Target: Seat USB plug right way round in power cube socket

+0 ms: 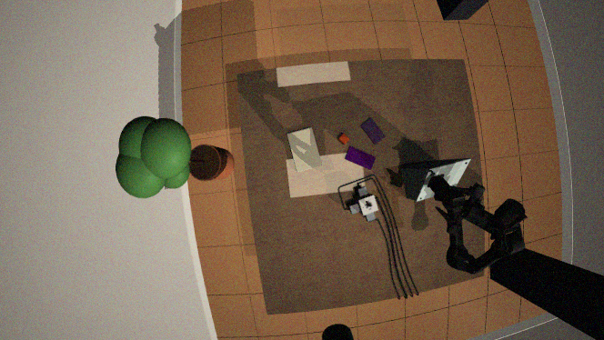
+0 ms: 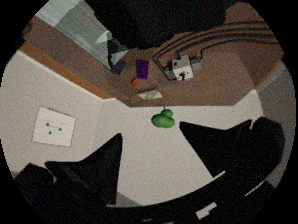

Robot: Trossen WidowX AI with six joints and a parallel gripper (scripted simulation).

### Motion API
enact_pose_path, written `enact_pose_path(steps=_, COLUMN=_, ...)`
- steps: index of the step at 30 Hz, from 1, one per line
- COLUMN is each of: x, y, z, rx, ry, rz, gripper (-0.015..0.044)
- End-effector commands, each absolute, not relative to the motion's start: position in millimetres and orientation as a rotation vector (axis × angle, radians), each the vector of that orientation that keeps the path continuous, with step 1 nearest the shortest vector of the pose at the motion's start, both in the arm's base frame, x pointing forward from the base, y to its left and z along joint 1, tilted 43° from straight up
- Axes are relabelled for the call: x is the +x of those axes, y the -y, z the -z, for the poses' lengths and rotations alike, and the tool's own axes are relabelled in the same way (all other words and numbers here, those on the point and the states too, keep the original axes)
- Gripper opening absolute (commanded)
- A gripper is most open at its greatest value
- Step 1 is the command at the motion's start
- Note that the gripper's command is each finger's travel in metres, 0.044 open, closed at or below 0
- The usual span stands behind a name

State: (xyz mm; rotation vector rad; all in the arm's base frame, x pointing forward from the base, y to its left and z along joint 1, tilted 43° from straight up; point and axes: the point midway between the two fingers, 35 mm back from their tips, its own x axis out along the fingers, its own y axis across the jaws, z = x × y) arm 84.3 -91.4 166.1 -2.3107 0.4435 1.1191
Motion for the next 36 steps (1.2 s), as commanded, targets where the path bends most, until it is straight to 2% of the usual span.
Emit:
enact_pose_path(steps=1, x=85, y=92, z=-166, rx=-2.318, ry=-0.432, rz=-1.125, gripper=0.0426)
enact_pose_path(steps=6, x=107, y=102, z=-162, rx=-2.491, ry=-0.098, rz=-1.265, gripper=0.0440)
enact_pose_path(steps=17, x=193, y=94, z=-133, rx=-2.801, ry=0.889, rz=-1.425, gripper=0.0440)
enact_pose_path(steps=24, x=251, y=47, z=-97, rx=-2.814, ry=1.687, rz=-1.334, gripper=0.0440)
enact_pose_path(steps=30, x=283, y=-17, z=-56, rx=-2.656, ry=2.371, rz=-1.138, gripper=0.0440)
enact_pose_path(steps=33, x=290, y=-44, z=-39, rx=-2.556, ry=2.617, rz=-1.002, gripper=0.0440)
enact_pose_path(steps=36, x=293, y=-49, z=-35, rx=-2.531, ry=2.667, rz=-0.969, gripper=0.0440)
